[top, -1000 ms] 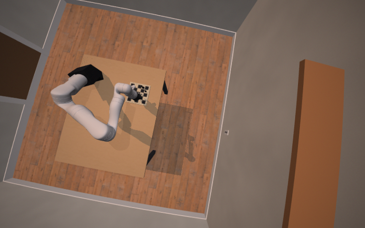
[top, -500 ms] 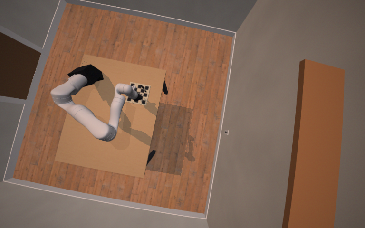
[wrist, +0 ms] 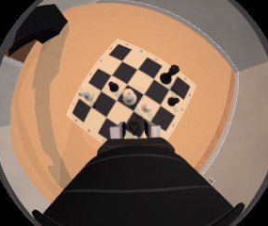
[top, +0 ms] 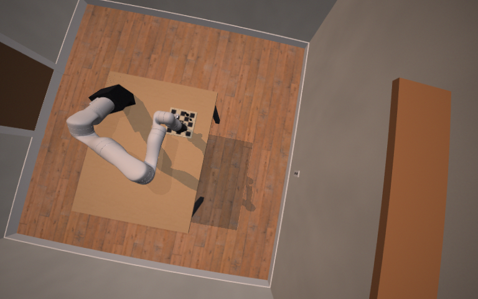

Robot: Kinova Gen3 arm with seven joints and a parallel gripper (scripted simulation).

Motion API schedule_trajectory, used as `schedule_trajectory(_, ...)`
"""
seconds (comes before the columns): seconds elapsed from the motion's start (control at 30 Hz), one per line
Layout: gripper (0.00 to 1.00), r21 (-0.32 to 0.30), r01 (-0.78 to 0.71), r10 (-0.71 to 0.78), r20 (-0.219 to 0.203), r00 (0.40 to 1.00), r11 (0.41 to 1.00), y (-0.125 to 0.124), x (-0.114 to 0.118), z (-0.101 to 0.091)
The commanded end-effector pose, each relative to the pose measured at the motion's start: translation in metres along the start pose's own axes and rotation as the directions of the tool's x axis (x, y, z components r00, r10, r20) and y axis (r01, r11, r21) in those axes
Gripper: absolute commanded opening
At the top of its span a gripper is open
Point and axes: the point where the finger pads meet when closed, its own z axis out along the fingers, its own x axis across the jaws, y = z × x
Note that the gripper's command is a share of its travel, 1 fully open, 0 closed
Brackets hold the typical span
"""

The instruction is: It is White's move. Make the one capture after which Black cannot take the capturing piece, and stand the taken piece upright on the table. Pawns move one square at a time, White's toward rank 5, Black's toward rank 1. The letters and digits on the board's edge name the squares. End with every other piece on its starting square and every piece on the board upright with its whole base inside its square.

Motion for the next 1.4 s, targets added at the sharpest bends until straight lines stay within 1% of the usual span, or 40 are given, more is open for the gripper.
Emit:
schedule_trajectory(0.0,0.73,0.002,0.001,-0.001,0.002,1.0,1.0,-0.0011,-0.0004,0.0014)
schedule_trajectory(1.27,0.73,0.002,0.001,-0.001,0.002,1.0,1.0,-0.0011,-0.0004,0.0015)
schedule_trajectory(1.3,0.0,0.002,0.001,-0.001,0.002,1.0,1.0,-0.0011,-0.0004,0.0015)
schedule_trajectory(1.37,0.0,0.002,0.001,-0.001,0.002,1.0,1.0,-0.0011,-0.0004,0.0015)
